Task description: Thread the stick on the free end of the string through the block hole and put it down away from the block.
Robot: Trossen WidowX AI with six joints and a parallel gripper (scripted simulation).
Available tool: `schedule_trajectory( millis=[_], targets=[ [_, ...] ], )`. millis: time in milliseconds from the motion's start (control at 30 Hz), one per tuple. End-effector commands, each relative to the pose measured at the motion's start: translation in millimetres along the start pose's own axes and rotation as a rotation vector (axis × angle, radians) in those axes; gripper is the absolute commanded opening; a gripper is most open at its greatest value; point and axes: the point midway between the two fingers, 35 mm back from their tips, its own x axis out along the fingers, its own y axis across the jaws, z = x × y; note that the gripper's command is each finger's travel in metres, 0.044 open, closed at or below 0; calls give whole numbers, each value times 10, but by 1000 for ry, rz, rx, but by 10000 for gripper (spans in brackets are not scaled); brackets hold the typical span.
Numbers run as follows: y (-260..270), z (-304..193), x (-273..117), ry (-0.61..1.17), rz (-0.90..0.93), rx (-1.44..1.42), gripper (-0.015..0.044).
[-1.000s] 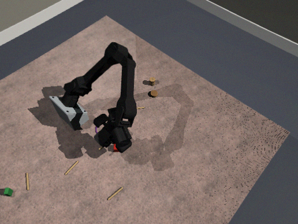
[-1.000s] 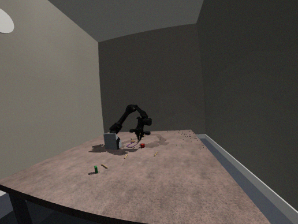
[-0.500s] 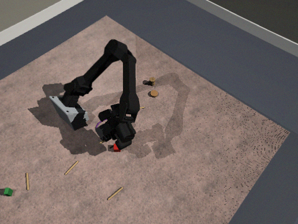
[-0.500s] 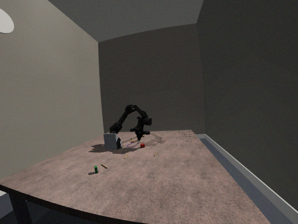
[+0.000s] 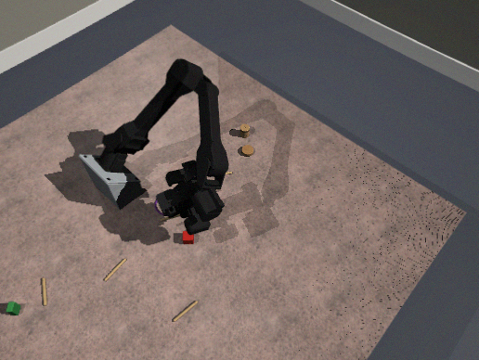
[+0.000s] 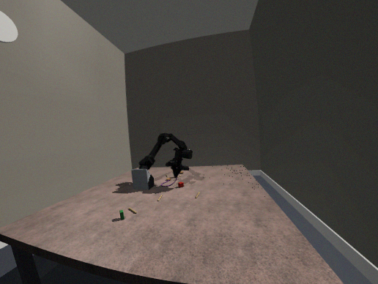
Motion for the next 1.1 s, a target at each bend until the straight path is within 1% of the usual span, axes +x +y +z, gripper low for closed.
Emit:
schedule_trajectory(
  millis=[0, 1067],
  targets=[
    [-45, -18, -1, -12, -2, 41, 0],
    [-370, -220, -3, -64, 1, 384, 0]
  ],
)
